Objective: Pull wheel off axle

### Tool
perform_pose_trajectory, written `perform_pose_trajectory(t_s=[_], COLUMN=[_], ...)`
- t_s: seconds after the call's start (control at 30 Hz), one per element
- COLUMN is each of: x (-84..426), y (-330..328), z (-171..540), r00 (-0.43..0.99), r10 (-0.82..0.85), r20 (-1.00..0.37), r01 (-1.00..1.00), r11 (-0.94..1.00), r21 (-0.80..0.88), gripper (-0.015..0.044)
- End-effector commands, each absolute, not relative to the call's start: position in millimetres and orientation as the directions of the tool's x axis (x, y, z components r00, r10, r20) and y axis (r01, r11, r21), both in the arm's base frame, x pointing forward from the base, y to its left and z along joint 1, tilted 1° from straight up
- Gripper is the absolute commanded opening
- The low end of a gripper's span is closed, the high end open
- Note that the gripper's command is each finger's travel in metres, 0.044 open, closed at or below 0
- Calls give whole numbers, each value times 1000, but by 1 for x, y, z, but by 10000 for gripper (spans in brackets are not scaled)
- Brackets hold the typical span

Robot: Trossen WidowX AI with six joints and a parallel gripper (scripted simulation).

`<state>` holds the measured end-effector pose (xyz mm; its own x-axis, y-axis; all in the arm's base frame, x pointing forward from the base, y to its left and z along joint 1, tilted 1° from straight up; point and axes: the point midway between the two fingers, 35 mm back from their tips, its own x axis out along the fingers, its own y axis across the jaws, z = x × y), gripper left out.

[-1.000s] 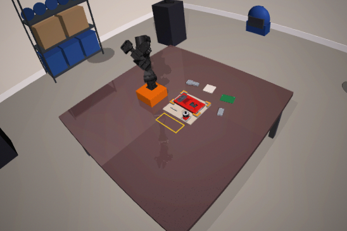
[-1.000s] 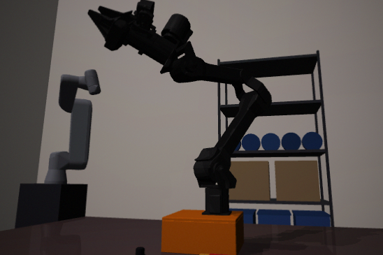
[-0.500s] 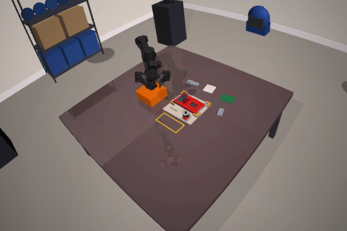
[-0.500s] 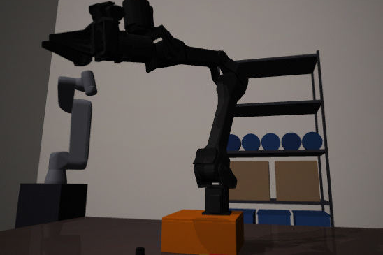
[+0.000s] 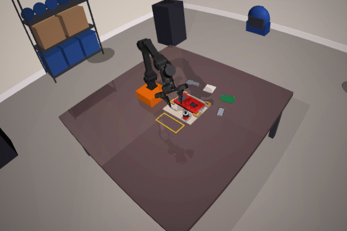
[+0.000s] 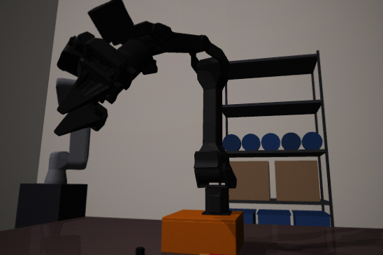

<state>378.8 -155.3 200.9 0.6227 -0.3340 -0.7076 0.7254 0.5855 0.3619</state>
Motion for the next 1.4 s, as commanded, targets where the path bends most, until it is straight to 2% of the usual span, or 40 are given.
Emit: perform_pose_trajectory(t_s=[0.0,0.17,0.3,0.9,1.37], x=[381,370,358,363,366], y=[-115,-76,-51,-50,-53], z=[150,111,91,89,16], r00=[449,230,68,60,59], r10=[-186,-71,-14,-11,-12], r20=[-874,-971,-998,-998,-998], r01=[857,967,997,998,998], r11=[366,127,-27,-35,-35], r21=[363,220,68,60,60], gripper=[300,300,300,300,300])
